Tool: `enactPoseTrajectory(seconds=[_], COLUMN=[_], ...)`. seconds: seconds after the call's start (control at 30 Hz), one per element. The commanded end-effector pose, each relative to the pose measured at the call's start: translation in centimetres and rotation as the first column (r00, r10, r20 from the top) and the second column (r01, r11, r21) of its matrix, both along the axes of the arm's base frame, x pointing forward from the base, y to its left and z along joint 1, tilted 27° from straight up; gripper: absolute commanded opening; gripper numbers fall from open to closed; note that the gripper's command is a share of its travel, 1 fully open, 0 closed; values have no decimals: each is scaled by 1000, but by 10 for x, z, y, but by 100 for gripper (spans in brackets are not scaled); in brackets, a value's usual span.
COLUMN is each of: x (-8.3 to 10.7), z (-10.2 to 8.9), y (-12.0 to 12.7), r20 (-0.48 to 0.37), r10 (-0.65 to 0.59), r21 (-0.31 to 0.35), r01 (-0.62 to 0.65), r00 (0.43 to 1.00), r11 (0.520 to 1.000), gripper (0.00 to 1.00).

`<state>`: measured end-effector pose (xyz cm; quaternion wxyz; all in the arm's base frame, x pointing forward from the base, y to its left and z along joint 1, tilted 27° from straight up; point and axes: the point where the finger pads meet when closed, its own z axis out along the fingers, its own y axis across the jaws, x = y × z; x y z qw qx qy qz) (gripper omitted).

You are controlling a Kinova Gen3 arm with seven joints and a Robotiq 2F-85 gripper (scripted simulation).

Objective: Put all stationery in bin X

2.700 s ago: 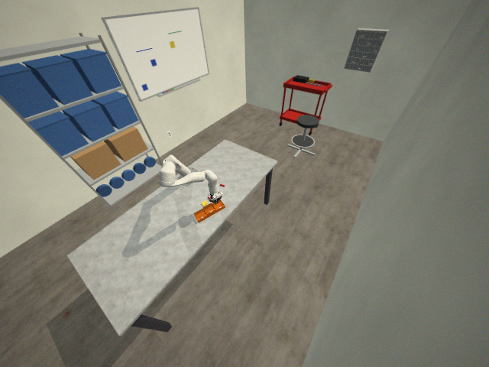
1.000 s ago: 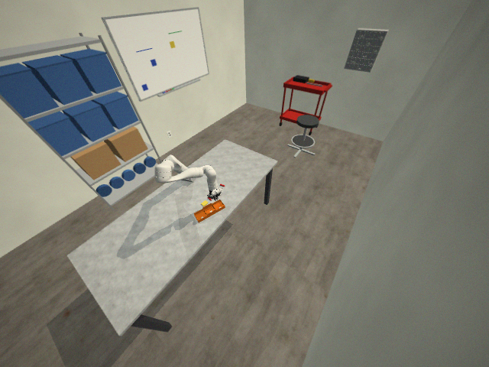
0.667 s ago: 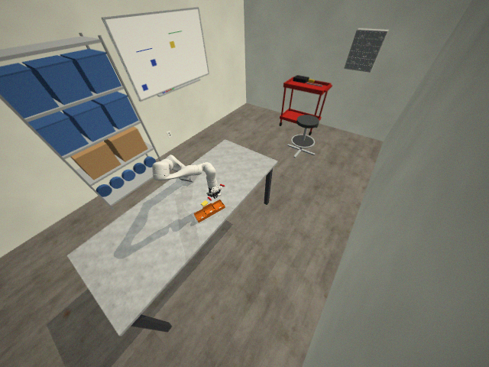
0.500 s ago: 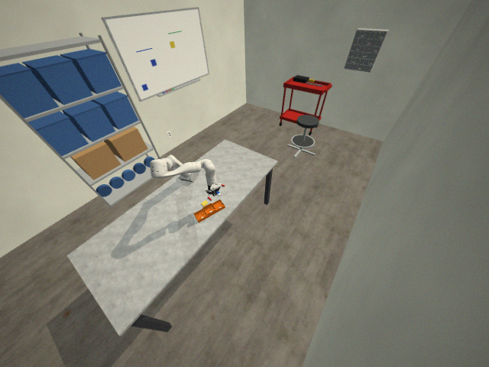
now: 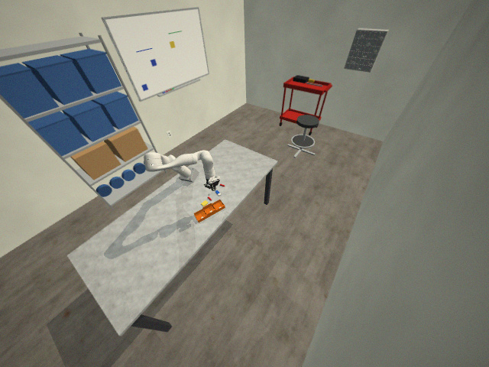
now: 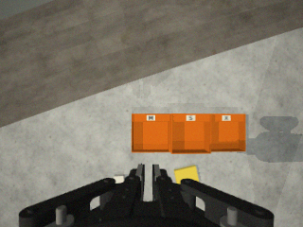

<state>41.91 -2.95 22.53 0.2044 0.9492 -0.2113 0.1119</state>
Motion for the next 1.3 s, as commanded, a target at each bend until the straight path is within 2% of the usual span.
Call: enactPoseTrajectory(seconds=[0.0, 0.03, 0.07, 0.17, 0.33, 0.37, 0.43, 0.93, 1.0, 1.07, 1.27], x=[0, 0, -4, -16, -36, -40, -40, -101, -101, -107, -109], z=[2, 2, -5, -26, -61, -68, -68, -174, -174, -183, -185], y=[0, 0, 2, 8, 18, 20, 20, 50, 50, 54, 57], r20=[4, 4, -18, -85, -183, -183, -183, -183, -183, -183, -183], r10=[0, 0, 45, 176, 357, 357, 357, 357, 357, 357, 357], r21=[-1, -1, -7, -19, -20, -20, -20, -20, -20, -20, -20], r01=[0, 0, -45, -178, -367, -367, -367, -367, -367, -367, -367], r00=[1000, 1000, 999, 981, 916, 916, 916, 916, 916, 916, 916], r11=[1000, 1000, 999, 984, 930, 930, 930, 930, 930, 930, 930], gripper=[9, 9, 30, 30, 30, 30, 30, 30, 30, 30, 30])
